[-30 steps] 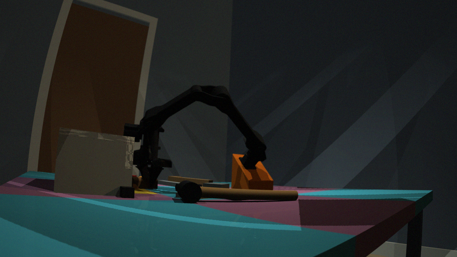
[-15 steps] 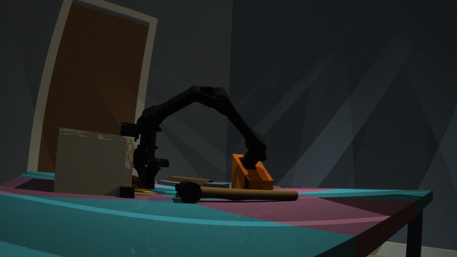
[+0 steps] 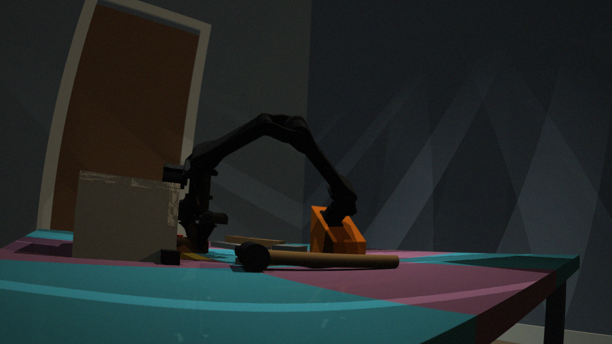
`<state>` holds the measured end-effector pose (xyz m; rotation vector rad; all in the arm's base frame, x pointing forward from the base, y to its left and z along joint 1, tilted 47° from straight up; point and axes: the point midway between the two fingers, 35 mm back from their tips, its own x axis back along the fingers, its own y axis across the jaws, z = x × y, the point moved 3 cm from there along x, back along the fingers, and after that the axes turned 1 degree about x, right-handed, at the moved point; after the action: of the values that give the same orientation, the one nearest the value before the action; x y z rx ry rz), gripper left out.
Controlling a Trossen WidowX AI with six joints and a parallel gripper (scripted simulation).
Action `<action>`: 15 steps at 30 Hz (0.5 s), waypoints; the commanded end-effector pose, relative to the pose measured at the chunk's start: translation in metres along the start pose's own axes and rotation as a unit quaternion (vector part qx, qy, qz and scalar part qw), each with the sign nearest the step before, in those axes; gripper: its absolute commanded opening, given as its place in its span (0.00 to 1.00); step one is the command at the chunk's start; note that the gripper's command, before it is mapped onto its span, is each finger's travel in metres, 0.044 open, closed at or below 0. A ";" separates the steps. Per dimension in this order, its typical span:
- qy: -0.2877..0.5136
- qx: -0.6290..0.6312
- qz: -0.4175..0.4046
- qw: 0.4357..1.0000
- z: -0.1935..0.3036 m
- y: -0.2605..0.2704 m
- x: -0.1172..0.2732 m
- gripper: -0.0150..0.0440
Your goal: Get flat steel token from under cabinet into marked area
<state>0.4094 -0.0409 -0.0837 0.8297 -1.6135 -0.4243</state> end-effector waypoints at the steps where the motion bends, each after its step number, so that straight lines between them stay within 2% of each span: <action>1: -0.002 0.003 -0.004 1.000 -0.002 0.008 -0.001 0.25; 15: -0.002 0.003 -0.004 1.000 0.003 0.008 -0.001 0.25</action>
<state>0.4068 -0.0360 -0.0795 0.8319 -1.6150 -0.4211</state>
